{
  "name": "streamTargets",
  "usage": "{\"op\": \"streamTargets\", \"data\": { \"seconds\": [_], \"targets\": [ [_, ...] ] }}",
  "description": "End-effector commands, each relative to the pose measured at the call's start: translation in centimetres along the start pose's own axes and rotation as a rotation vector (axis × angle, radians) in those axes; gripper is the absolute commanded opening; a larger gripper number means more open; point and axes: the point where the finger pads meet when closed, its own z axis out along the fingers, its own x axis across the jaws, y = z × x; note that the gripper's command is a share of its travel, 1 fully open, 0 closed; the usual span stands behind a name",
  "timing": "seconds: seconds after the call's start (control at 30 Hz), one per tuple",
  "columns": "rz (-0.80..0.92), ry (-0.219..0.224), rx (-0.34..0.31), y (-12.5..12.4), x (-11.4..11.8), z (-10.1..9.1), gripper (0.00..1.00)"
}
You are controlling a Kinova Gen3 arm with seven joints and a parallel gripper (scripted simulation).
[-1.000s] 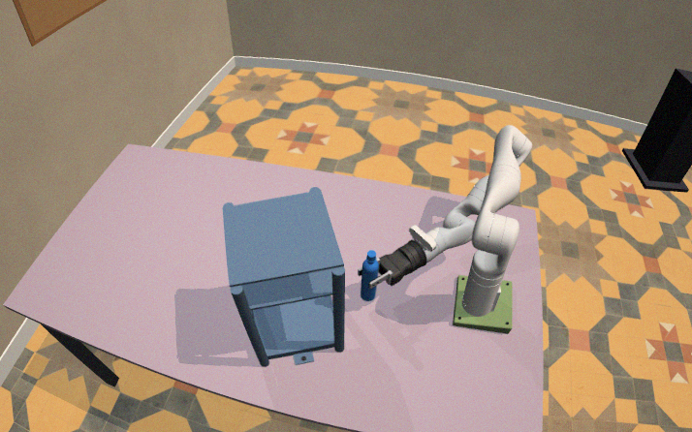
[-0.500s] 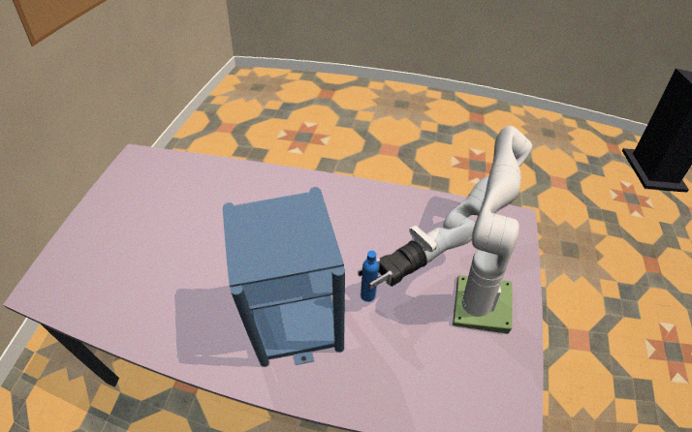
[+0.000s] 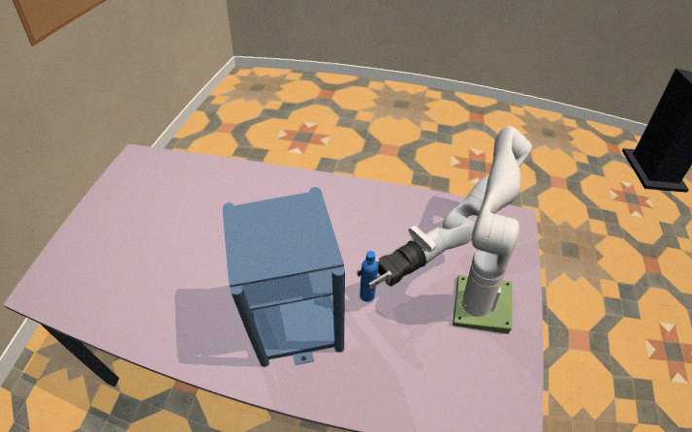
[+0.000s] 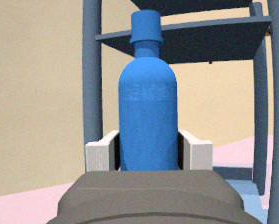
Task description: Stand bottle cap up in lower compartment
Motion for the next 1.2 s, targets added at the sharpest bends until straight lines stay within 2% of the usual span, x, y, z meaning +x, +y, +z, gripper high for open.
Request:
{"op": "streamTargets", "data": {
  "seconds": [0.0,0.43,1.17],
  "targets": [
    [0.000,-0.001,0.003,-0.1,0.0,0.2,0.00],
    [0.000,-0.001,0.003,-0.1,0.5,1.6,0.00],
    [0.000,-0.001,0.003,-0.1,2.3,6.5,0.00]
  ]
}}
